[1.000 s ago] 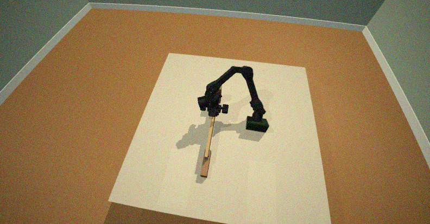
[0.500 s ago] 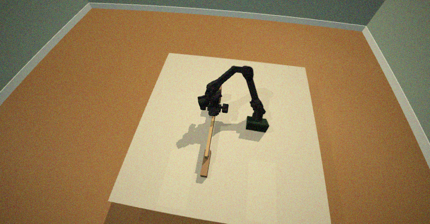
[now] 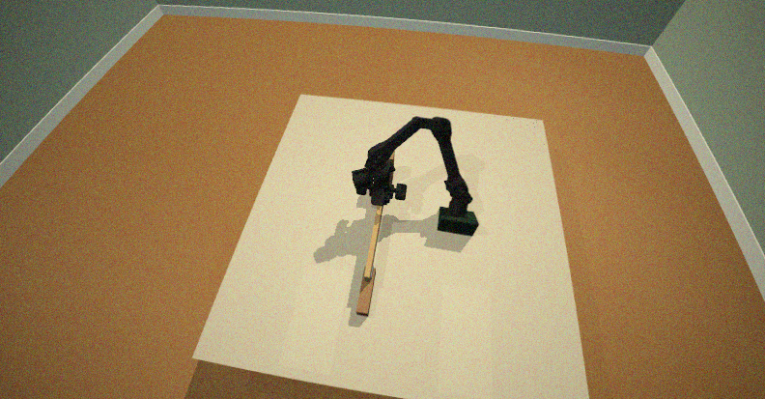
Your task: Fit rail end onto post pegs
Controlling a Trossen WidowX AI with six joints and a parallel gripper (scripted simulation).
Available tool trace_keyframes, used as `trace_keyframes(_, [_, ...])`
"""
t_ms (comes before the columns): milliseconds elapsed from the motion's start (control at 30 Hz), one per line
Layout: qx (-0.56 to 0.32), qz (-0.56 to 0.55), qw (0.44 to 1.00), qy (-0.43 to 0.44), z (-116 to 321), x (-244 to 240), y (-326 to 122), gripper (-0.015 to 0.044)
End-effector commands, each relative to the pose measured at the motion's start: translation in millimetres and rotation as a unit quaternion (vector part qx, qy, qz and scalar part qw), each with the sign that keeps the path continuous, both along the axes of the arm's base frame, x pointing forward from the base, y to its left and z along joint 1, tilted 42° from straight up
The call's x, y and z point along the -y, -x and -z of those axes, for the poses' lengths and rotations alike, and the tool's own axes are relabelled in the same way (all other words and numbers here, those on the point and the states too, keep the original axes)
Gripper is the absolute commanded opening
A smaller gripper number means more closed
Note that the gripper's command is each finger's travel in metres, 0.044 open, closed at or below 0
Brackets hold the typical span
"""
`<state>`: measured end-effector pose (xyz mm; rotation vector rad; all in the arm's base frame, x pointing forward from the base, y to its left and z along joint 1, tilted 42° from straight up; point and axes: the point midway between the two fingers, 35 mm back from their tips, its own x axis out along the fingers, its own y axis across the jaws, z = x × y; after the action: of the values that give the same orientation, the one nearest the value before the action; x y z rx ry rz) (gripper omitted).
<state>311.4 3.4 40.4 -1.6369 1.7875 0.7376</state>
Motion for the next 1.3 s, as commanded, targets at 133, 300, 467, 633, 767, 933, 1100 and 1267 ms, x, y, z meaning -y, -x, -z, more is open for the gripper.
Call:
trace_keyframes(133, [0.002,-0.003,1.0,0.0,-3.4,1.6,-0.1,0.0])
trace_keyframes(300, [0.002,-0.003,1.0,0.0,-4.0,3.1,0.1,0.0])
trace_keyframes(467, [0.002,-0.003,1.0,0.0,-4.8,4.5,0.1,0.0])
trace_keyframes(633, [0.002,-0.003,1.0,0.0,-5.9,5.5,0.2,0.0])
trace_keyframes(767, [0.002,-0.003,1.0,0.0,-6.9,5.7,0.1,0.0])
trace_keyframes(933, [0.002,-0.003,1.0,0.0,-7.5,5.4,0.0,0.0])
trace_keyframes(1100, [0.002,-0.003,1.0,0.0,-6.9,4.6,-0.1,0.0])
trace_keyframes(1267, [0.002,-0.003,1.0,0.0,-6.1,3.1,-0.2,0.0])
